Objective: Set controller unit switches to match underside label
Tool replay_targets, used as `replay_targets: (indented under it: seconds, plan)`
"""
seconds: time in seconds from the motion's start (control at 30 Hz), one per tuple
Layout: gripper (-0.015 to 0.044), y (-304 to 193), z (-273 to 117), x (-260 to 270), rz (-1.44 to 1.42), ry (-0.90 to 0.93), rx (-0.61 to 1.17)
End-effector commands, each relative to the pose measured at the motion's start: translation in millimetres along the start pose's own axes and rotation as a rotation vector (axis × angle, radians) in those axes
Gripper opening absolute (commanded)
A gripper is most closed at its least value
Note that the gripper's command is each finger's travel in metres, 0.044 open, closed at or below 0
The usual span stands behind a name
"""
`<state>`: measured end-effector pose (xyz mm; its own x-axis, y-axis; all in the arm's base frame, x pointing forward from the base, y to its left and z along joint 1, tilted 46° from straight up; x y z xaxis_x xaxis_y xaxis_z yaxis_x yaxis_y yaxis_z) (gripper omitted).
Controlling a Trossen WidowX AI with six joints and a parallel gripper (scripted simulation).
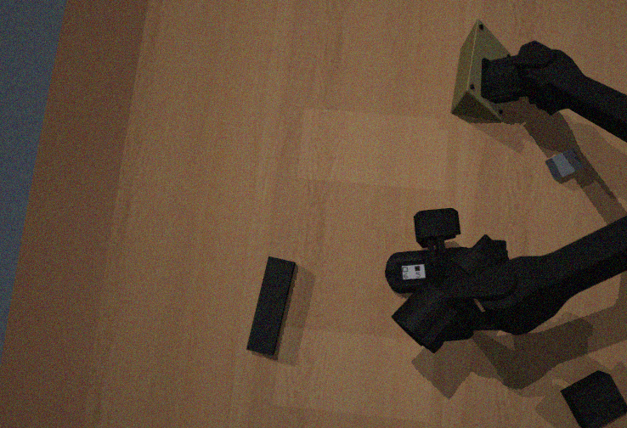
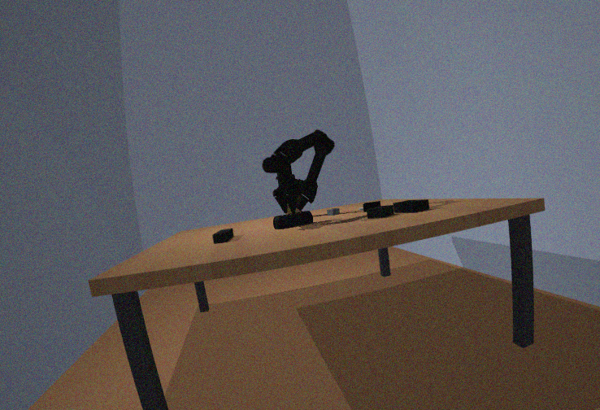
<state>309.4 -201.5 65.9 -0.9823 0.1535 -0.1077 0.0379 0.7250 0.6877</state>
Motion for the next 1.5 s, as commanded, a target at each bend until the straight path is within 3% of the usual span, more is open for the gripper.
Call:
replay_targets:
  seconds: [0.0, 0.47, 0.6, 1.03, 1.13, 1.47]
  plan:
    - [0.0440, 1, 3, 3, 0.016, 0.013, -0.011]
    - [0.0440, 1, 3, 3, 0.016, 0.013, -0.011]
    - [0.0335, -2, 0, 8, 0.135, -0.020, -0.019]
    - [0.0000, -19, -28, 63, 1.211, -0.257, -0.266]
    - [0.0000, -21, -32, 74, 1.395, -0.278, -0.341]
    - [0.0000, -21, -32, 74, 1.408, -0.279, -0.346]
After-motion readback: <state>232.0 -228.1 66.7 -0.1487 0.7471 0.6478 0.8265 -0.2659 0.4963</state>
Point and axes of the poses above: the point midway between the two fingers, 35 mm back from their tips, its own z axis out along the fingers, its own x axis across the jaws, y = z × x, the point moved 10 cm from there along -z, back along the fingers, and after that the axes turned 10 degrees about z, right-handed, at the moved point
